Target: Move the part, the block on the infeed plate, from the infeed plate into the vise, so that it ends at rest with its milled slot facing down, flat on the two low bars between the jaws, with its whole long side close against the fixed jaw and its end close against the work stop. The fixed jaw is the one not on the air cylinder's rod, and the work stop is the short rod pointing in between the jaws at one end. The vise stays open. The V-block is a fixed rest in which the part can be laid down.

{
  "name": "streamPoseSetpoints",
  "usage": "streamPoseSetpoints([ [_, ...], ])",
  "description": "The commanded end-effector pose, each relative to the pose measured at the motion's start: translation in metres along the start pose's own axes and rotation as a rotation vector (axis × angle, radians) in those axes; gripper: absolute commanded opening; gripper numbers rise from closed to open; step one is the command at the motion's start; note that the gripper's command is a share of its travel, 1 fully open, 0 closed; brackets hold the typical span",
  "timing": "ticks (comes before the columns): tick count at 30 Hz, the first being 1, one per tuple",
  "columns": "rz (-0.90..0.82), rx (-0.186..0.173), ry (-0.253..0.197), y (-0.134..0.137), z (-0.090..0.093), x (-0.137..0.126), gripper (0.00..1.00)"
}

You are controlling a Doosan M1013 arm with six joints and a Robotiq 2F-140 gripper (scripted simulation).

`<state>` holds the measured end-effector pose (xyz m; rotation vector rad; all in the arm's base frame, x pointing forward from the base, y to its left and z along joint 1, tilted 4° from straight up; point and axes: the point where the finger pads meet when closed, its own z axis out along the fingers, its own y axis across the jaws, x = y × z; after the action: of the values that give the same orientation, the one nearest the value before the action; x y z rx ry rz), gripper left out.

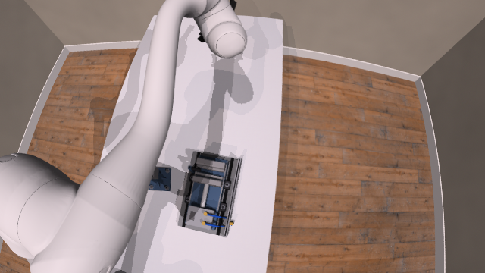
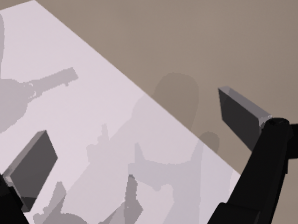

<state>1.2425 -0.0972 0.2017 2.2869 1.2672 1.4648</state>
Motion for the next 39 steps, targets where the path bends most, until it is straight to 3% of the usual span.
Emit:
streamPoseSetpoints([
  [1,0.0,0.0,0.0,0.0,0.0,0.0,1.0],
  [19,-0.003,0.006,0.0,-0.004,-0.001,0.003,1.0],
  [21,-0.021,0.046,-0.001,-0.026,-0.006,0.022,1.0],
  [22,-0.038,0.084,-0.003,-0.048,-0.011,0.038,1.0],
  [24,-0.089,0.194,-0.015,-0.079,-0.022,0.056,1.0],
  [25,-0.089,0.195,-0.015,-0.09,-0.025,0.064,1.0],
  [26,-0.112,0.244,-0.024,-0.102,-0.03,0.069,1.0],
  [29,-0.154,0.332,-0.045,-0.138,-0.045,0.087,1.0],
  [32,-0.16,0.344,-0.049,-0.172,-0.06,0.107,1.0],
  [34,-0.16,0.344,-0.049,-0.172,-0.06,0.107,1.0],
  [35,-0.202,0.427,-0.077,-0.209,-0.079,0.122,1.0],
  [36,-0.202,0.427,-0.077,-0.217,-0.083,0.126,1.0],
  [37,-0.237,0.494,-0.106,-0.227,-0.091,0.128,1.0],
  [39,-0.245,0.509,-0.113,-0.251,-0.104,0.137,1.0],
])
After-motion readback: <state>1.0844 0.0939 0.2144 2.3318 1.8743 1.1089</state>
